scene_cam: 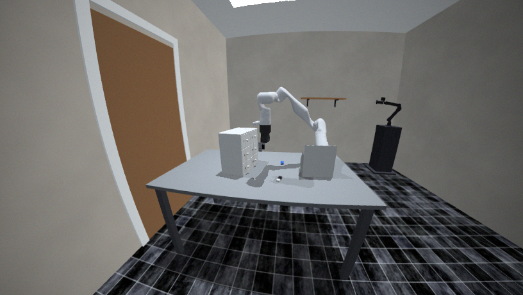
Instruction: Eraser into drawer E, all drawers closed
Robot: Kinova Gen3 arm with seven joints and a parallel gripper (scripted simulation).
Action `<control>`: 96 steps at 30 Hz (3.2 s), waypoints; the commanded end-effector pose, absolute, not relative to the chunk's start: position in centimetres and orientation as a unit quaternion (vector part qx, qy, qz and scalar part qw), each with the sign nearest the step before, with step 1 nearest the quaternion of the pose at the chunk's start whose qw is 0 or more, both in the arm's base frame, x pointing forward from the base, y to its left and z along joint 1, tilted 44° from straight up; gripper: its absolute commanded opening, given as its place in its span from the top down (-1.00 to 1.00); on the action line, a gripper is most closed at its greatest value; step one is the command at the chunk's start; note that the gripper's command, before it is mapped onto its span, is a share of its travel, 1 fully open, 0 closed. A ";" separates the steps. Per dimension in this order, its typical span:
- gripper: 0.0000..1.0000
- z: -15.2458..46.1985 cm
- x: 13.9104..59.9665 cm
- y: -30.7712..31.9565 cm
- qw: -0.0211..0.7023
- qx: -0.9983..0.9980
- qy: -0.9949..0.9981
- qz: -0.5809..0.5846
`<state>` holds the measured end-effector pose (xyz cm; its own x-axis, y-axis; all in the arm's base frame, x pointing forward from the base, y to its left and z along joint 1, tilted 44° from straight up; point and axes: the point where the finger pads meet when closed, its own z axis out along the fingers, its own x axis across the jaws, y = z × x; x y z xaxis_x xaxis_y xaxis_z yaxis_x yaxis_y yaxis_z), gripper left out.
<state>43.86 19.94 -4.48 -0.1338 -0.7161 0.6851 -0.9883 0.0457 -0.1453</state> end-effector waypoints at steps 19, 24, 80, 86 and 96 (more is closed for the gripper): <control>-1.00 -4.4 43.9 20.1 0.225 0.618 -0.691 0.301; -1.00 -4.4 43.9 20.1 0.225 0.618 -0.691 0.301; -1.00 7.7 41.8 12.3 0.225 0.618 -0.691 0.301; -1.00 8.2 41.7 12.0 0.225 0.618 -0.691 0.301; -1.00 8.2 41.7 11.9 0.224 0.618 -0.690 0.303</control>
